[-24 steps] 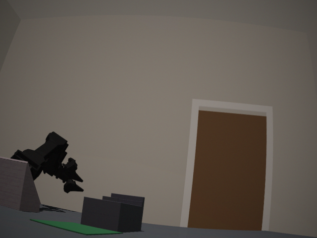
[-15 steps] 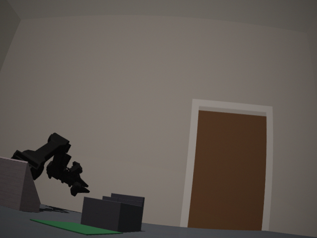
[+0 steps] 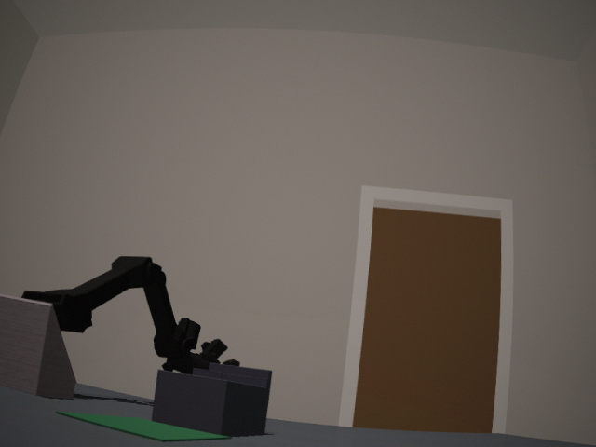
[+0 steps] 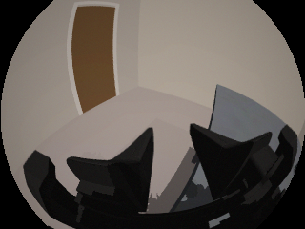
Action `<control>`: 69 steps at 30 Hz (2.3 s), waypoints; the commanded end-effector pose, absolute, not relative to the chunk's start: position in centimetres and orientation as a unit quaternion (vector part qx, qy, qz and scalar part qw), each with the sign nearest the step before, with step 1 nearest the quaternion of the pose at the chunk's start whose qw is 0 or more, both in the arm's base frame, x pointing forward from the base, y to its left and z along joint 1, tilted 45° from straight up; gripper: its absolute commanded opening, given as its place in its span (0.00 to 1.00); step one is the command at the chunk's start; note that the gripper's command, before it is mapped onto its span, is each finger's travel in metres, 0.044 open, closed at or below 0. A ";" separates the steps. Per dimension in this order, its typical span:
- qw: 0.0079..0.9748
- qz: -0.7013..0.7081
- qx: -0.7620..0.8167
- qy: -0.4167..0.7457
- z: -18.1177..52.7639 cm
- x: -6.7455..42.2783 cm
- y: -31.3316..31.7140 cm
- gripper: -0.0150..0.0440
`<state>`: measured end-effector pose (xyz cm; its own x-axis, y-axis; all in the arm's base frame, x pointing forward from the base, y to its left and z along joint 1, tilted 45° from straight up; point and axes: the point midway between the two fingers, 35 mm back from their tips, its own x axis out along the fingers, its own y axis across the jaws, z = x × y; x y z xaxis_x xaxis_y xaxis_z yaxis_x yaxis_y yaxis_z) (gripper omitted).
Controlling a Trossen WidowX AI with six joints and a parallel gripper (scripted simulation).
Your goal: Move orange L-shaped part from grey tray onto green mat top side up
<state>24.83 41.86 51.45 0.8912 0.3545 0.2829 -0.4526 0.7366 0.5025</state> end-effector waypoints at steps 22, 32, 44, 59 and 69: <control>0.961 0.122 -0.096 0.230 30.1 47.0 19.2 0.56; 0.889 0.121 -0.067 0.436 20.6 45.4 7.1 0.56; 0.740 0.139 0.192 0.629 14.2 34.3 -4.8 0.56; 0.659 0.146 0.386 0.629 15.2 29.0 -7.7 0.56; 0.660 0.146 0.386 0.628 11.3 30.1 -4.1 0.56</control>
